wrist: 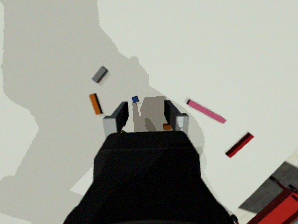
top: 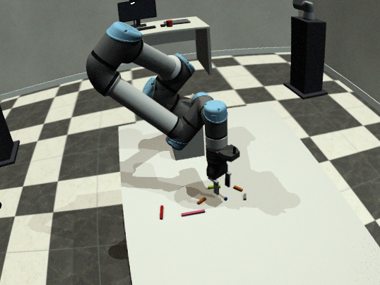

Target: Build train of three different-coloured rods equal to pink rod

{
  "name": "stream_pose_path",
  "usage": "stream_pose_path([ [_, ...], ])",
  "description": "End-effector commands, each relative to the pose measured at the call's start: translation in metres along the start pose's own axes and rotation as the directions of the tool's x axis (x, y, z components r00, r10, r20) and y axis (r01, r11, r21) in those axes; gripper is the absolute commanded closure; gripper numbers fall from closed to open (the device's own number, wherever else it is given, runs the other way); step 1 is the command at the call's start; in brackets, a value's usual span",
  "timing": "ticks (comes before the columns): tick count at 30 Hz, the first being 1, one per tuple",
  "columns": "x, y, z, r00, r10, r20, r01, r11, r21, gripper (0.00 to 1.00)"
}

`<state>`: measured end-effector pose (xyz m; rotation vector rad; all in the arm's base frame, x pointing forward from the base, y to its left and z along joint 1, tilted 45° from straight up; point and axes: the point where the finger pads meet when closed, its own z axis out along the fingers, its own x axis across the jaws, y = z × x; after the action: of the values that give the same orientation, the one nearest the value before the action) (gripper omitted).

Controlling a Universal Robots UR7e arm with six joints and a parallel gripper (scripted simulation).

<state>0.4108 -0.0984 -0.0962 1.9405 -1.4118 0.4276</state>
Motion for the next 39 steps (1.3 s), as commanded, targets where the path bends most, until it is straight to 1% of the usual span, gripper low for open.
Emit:
stream_pose_path([
  [1, -0.007, 0.000, -0.001, 0.996, -0.093, -0.002, 0.093, 0.996, 0.001, 0.00],
  [6, -0.014, 0.000, -0.001, 0.983, -0.183, -0.003, 0.183, 0.983, 0.000, 0.00],
  [12, -0.020, 0.000, -0.001, 0.969, -0.247, -0.004, 0.247, 0.969, -0.001, 0.00],
  [26, -0.022, 0.000, -0.001, 0.961, -0.277, -0.004, 0.277, 0.961, -0.001, 0.00],
  [27, -0.022, 0.000, -0.001, 0.961, -0.277, -0.004, 0.277, 0.961, -0.001, 0.46],
  [39, -0.022, 0.000, -0.001, 0.961, -0.277, -0.004, 0.277, 0.961, -0.001, 0.46],
])
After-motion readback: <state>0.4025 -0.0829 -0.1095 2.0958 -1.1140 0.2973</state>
